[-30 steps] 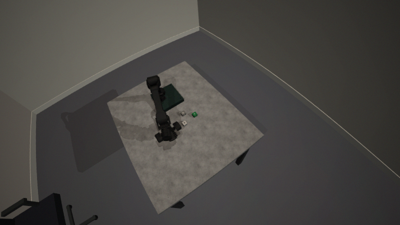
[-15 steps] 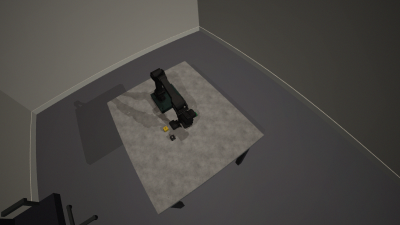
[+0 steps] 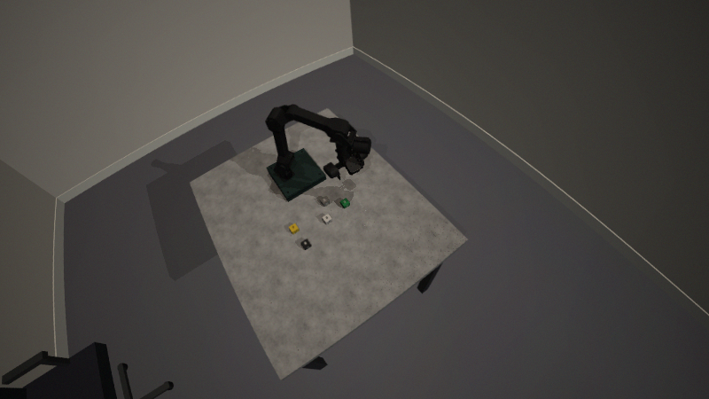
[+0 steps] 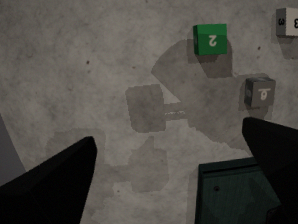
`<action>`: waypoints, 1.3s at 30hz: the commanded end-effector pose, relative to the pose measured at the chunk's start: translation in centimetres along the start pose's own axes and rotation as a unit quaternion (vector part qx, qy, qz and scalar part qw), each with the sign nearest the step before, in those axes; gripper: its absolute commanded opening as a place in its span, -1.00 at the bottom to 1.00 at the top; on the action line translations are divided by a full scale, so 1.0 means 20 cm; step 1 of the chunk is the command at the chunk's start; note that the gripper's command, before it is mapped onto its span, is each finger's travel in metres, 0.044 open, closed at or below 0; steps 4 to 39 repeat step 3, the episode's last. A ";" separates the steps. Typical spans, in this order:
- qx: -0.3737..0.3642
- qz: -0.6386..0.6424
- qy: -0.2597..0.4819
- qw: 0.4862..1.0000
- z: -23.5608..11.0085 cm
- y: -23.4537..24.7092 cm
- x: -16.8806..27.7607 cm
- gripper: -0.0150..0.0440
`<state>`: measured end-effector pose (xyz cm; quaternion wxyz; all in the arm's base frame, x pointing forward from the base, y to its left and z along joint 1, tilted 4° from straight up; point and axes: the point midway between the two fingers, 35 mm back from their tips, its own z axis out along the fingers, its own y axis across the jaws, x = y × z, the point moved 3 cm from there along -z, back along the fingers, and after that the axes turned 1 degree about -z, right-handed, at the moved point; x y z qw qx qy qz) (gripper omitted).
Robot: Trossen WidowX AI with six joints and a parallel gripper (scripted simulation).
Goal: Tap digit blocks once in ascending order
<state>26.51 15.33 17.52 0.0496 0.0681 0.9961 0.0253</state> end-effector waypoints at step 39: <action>0.007 0.013 0.000 1.000 0.00 -0.01 0.02 0.86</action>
